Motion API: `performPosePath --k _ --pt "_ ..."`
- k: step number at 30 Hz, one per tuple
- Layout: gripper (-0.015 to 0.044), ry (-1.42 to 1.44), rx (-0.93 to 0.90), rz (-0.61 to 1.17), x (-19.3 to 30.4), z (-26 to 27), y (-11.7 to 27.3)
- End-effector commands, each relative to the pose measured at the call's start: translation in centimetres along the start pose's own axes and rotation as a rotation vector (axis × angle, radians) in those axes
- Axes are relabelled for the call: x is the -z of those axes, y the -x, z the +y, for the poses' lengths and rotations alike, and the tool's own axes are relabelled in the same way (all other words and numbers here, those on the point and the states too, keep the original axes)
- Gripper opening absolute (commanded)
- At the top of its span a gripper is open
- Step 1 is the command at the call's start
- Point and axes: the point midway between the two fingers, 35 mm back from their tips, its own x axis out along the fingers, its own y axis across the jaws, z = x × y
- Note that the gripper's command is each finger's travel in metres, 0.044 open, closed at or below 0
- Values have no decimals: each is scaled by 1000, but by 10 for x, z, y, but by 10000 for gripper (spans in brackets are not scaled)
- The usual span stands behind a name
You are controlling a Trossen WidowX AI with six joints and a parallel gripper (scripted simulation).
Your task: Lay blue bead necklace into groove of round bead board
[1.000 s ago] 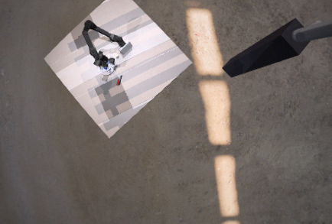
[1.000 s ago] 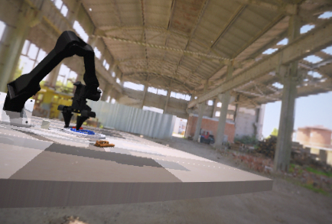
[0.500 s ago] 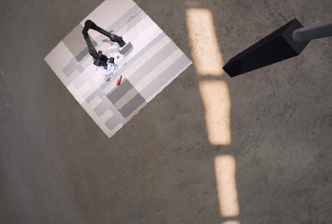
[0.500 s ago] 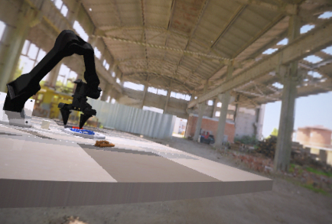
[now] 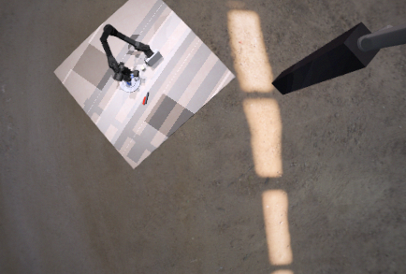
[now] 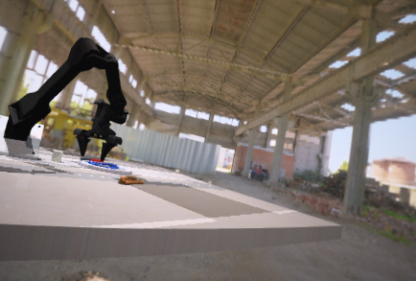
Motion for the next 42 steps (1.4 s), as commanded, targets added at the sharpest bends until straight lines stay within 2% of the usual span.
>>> performPosePath --k 1,8,9,18,23,28,42 --pt "309 140 -1 -6 -15 -16 7" --pt "125 523 2 -6 -44 -58 21" --pt "120 566 2 -6 -47 -63 23" --pt "120 600 3 -6 -49 -67 24" --pt "120 600 3 -5 -49 -67 9" --pt "120 589 2 -11 -49 -67 14" --pt "120 597 3 -7 -49 -67 -8"
